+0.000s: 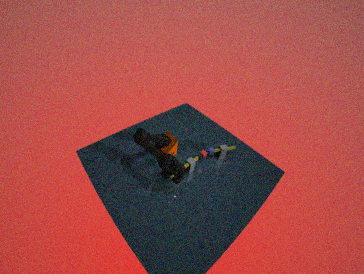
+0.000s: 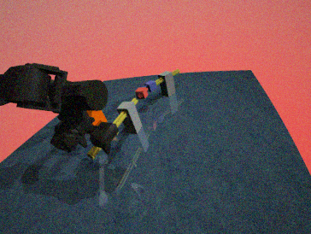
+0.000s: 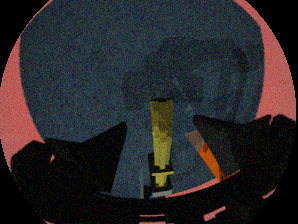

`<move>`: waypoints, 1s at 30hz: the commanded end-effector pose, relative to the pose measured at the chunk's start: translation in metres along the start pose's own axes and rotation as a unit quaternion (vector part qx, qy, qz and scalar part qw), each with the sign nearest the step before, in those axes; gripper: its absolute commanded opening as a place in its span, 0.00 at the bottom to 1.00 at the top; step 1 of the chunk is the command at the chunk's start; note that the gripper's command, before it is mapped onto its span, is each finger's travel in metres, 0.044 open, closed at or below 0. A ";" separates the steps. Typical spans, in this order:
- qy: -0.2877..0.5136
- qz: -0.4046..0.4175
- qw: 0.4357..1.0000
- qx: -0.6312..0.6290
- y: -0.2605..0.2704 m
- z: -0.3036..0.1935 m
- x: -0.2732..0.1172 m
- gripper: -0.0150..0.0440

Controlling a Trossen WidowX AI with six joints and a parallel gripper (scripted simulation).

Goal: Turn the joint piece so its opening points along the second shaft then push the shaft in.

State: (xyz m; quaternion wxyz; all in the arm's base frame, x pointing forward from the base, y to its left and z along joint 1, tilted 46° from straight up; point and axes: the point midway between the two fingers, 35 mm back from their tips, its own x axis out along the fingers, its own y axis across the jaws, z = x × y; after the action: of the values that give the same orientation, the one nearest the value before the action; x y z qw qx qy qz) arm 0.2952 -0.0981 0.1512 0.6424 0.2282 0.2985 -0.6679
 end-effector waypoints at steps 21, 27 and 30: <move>-0.004 -0.002 1.000 0.005 0.000 0.000 0.029 0.87; -0.004 -0.002 1.000 0.005 0.000 0.000 0.029 0.60; -0.004 -0.002 1.000 0.005 0.000 0.000 0.029 0.47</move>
State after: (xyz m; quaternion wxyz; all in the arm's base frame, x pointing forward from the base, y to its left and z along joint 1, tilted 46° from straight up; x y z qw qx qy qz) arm 0.2926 -0.1182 0.1305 0.6395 0.2321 0.2931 -0.6718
